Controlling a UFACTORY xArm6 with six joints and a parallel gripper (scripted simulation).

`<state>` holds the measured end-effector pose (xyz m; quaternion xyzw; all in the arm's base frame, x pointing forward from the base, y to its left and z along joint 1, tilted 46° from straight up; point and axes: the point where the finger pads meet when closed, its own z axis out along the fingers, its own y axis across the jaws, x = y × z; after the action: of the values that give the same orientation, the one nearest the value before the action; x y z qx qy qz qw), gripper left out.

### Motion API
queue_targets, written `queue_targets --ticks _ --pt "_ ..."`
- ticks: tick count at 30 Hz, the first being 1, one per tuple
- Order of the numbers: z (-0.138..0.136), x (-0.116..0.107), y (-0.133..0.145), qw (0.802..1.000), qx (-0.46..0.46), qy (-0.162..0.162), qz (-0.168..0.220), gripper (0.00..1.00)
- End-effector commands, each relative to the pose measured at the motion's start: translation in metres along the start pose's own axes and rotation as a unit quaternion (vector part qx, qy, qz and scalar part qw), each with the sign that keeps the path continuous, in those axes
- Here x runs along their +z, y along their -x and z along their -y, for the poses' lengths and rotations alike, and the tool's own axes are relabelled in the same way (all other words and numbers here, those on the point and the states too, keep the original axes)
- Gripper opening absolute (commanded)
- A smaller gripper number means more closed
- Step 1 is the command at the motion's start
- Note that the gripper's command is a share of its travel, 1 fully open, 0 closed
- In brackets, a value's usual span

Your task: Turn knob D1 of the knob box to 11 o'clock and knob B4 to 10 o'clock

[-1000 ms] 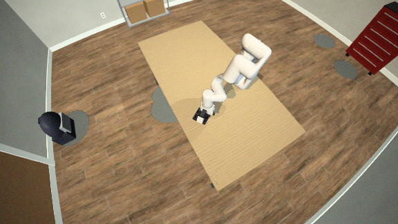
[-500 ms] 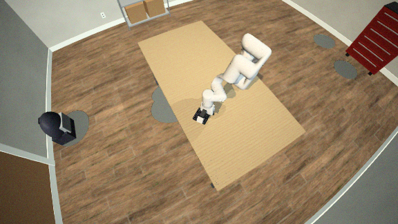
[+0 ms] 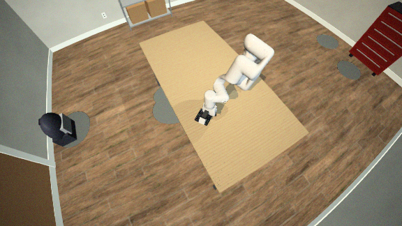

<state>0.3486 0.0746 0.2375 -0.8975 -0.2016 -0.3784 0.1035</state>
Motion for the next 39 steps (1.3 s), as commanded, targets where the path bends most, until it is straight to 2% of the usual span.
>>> queue_targets --ticks 1,23,39 --pt "-0.0001 -0.0005 -0.0011 1.000 0.000 0.000 -0.001 0.08" --pt "-0.0001 -0.0005 -0.0011 1.000 0.027 0.000 -0.001 0.08" --pt "-0.0001 -0.0005 -0.0011 0.991 0.130 0.000 -0.001 0.08"
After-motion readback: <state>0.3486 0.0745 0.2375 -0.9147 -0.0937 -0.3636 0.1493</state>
